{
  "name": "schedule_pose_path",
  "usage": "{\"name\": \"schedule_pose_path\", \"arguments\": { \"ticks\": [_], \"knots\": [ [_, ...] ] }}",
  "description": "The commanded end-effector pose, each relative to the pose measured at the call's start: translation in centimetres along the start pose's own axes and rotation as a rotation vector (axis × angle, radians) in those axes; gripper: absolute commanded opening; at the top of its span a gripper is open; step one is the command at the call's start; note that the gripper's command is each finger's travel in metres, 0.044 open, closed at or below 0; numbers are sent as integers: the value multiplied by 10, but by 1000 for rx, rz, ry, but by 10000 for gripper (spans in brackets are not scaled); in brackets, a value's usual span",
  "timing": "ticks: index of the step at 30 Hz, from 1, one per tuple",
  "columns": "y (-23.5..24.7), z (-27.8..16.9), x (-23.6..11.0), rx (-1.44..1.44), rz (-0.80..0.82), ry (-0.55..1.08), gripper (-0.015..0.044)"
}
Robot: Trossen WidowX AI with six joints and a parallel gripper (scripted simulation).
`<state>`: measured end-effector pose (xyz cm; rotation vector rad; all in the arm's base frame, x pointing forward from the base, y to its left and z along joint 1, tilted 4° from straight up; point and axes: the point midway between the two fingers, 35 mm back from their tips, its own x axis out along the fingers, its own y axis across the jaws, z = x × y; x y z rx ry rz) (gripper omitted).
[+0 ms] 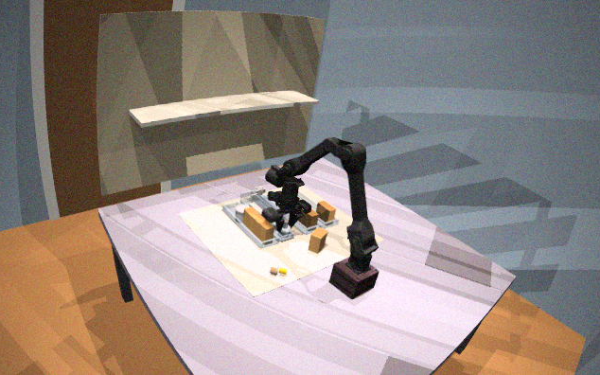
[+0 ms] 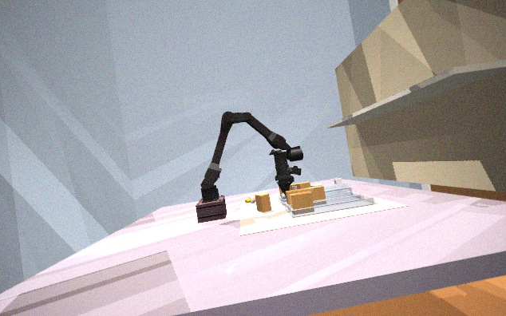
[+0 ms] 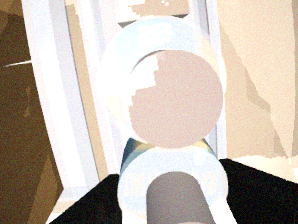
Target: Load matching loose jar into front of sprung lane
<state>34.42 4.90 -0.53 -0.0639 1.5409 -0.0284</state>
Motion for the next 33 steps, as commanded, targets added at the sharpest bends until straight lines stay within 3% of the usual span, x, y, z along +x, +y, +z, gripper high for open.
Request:
{"name": "schedule_pose_path", "arguments": {
  "ticks": [1, 4, 21, 33],
  "knots": [
    [0, 0, 0, -1, 0, -2, 236],
    [0, 0, 0, -1, 0, -2, 305],
    [0, -2, -20, -1, 0, -2, 305],
    [1, -38, -22, -1, 0, 2, 305]
  ]
}}
